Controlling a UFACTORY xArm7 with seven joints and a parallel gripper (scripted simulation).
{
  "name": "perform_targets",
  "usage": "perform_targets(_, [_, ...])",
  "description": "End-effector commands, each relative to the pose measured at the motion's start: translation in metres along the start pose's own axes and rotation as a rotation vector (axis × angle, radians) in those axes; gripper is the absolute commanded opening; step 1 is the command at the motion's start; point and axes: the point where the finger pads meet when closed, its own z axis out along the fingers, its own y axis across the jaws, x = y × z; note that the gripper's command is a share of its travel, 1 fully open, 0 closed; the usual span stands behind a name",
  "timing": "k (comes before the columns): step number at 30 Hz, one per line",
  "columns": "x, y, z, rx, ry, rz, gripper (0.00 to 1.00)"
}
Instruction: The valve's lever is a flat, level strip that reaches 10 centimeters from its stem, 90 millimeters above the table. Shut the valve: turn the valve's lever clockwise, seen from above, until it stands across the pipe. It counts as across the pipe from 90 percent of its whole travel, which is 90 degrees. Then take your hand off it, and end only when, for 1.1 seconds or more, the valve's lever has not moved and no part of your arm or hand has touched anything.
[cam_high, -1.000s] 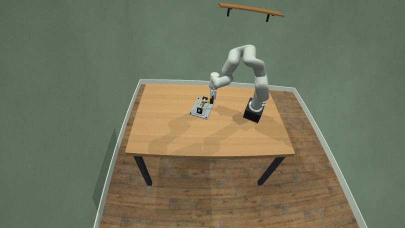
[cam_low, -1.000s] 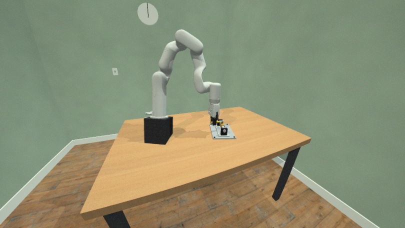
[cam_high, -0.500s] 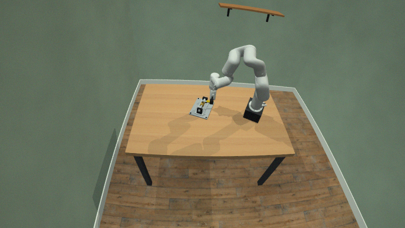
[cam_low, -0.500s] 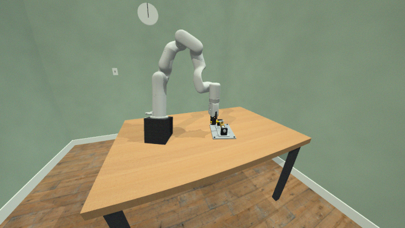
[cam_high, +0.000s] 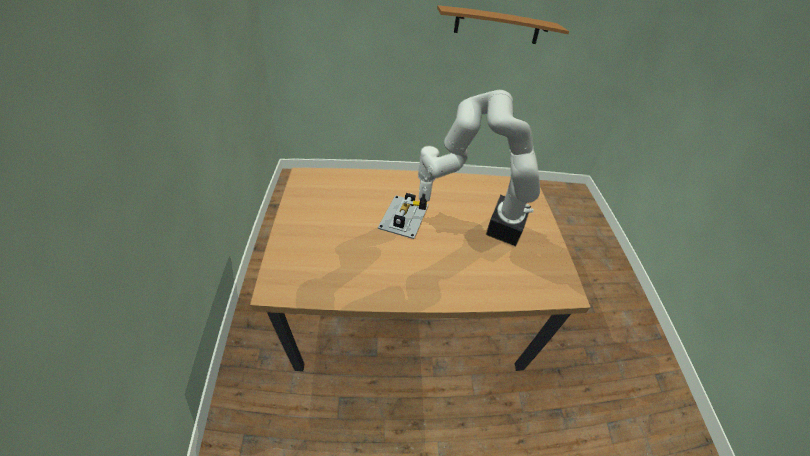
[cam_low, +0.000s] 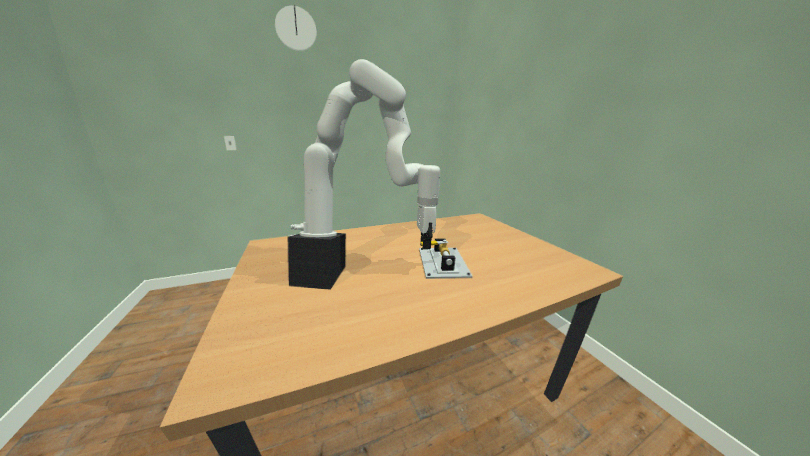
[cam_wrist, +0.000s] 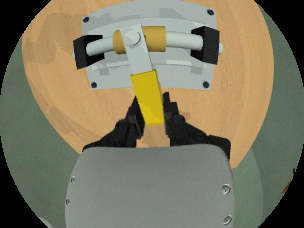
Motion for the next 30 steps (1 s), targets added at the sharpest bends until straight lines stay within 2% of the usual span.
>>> perform_targets(1, [0.0015, -0.0059, -0.0012, 0.005, 0.002, 0.036, 0.00])
perform_targets(30, [0.0022, -0.0138, -0.0012, 0.005, 0.002, 0.137, 0.00])
